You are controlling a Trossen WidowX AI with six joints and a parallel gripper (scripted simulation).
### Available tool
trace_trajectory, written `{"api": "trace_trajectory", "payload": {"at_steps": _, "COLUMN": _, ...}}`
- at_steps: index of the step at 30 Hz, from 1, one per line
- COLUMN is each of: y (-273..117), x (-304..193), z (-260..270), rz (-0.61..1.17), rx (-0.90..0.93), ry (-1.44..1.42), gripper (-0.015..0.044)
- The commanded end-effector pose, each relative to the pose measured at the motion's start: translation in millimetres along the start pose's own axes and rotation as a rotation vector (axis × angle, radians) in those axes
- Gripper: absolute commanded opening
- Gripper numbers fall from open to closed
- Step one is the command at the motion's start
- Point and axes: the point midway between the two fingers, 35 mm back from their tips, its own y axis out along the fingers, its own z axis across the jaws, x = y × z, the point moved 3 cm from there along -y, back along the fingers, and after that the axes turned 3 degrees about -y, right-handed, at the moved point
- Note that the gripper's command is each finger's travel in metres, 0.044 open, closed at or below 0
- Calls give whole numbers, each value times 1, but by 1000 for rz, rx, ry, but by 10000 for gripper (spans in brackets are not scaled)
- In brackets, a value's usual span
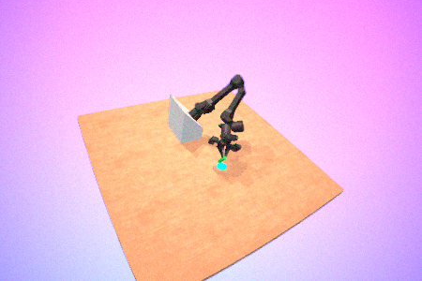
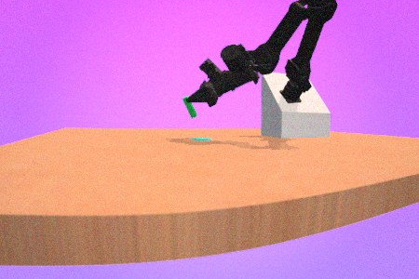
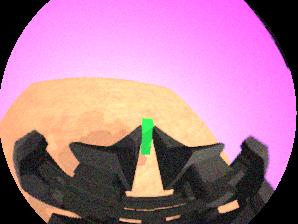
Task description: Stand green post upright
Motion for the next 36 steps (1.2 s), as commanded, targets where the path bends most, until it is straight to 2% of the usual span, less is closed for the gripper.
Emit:
{"api": "trace_trajectory", "payload": {"at_steps": 1, "y": -4, "x": -2, "z": -2, "rz": -21, "rx": -3, "ry": 16, "gripper": 22}}
{"api": "trace_trajectory", "payload": {"at_steps": 36, "y": -36, "x": 1, "z": -1, "rz": -238, "rx": 62, "ry": 162, "gripper": 22}}
